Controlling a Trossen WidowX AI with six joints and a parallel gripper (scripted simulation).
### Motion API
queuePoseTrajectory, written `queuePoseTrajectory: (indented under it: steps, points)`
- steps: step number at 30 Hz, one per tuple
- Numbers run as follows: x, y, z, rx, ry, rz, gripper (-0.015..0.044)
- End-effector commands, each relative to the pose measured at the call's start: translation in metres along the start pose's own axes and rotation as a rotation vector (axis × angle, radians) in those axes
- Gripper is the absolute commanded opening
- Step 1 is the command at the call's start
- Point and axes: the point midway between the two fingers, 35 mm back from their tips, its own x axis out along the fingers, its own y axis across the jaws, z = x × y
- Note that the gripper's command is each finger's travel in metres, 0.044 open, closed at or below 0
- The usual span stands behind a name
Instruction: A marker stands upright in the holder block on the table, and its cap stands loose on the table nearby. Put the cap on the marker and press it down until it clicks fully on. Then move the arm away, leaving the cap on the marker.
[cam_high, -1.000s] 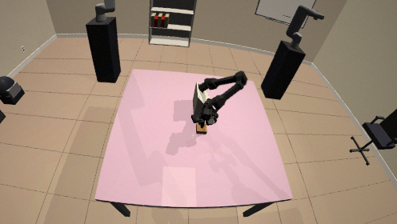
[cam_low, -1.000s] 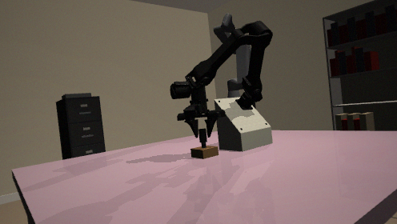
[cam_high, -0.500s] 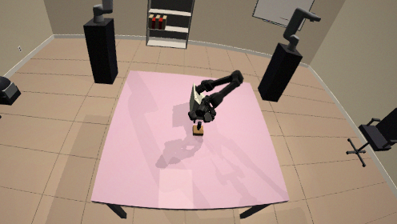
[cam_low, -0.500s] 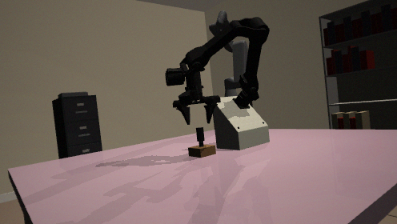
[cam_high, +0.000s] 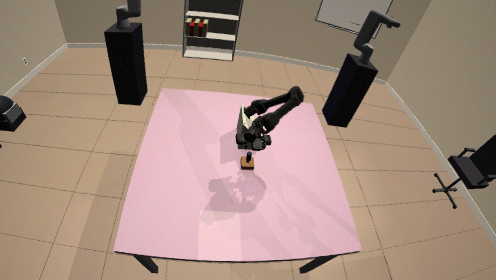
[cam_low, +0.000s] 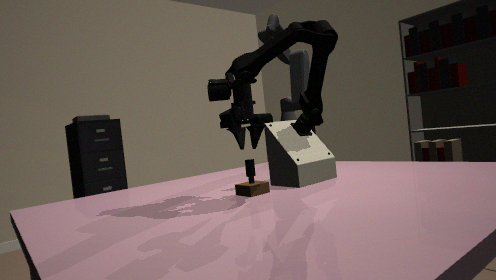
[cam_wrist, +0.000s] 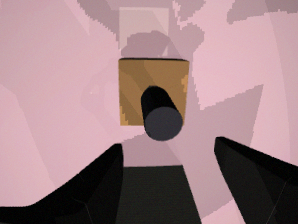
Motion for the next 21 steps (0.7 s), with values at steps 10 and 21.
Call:
queuePoseTrajectory:
  steps: [10, 21]
  points:
    - [0.0019, -0.0005, -0.0009, 0.062, -0.001, 0.001, 0.0]
    - [0.0035, -0.0005, -0.0009, 0.062, -0.001, 0.001, 0.0]
